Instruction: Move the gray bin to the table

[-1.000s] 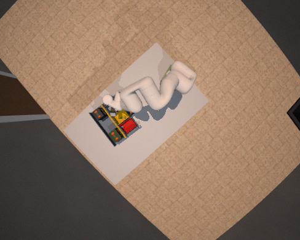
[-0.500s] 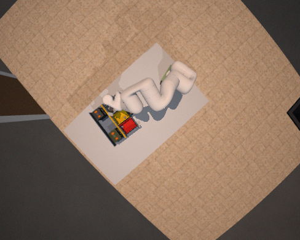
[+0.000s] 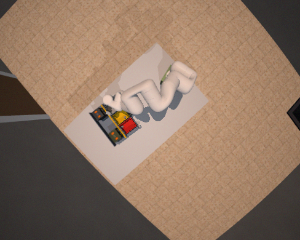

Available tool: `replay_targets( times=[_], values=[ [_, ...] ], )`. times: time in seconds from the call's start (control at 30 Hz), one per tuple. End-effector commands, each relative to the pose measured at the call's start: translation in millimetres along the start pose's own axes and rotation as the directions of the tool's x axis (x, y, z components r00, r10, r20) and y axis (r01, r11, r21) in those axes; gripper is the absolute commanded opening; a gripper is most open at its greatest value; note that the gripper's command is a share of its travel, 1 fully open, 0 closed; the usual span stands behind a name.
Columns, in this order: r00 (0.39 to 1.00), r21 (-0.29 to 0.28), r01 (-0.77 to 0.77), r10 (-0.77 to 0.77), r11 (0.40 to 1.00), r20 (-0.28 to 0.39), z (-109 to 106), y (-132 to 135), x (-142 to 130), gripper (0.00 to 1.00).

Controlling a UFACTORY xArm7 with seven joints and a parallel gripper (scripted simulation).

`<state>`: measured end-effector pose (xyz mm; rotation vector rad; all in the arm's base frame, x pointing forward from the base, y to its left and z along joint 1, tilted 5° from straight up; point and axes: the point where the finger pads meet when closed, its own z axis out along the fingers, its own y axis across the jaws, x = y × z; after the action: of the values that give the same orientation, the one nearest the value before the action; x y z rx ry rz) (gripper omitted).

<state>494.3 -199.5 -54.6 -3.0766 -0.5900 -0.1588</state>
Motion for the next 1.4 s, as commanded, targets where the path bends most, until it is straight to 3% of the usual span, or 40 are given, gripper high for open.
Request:
replay_targets(
  times=[0.0,0.3,0.47,0.87,1.03,1.37],
  values=[
    [0.988,-0.004,-0.156,0.156,0.988,0.006,-1.6,1.4,1.0,1.0],
    [0.988,-0.004,-0.156,0.156,0.988,0.006,-1.6,1.4,1.0,1.0],
    [0.919,-0.006,-0.394,0.394,0.919,0.009,-1.6,1.4,1.0,1.0],
    [0.919,-0.006,-0.394,0.394,0.919,0.009,-1.6,1.4,1.0,1.0],
    [0.868,-0.008,-0.496,0.496,0.869,0.012,-1.6,1.4,1.0,1.0],
    [0.868,-0.008,-0.496,0.496,0.869,0.012,-1.6,1.4,1.0,1.0]
  ],
)
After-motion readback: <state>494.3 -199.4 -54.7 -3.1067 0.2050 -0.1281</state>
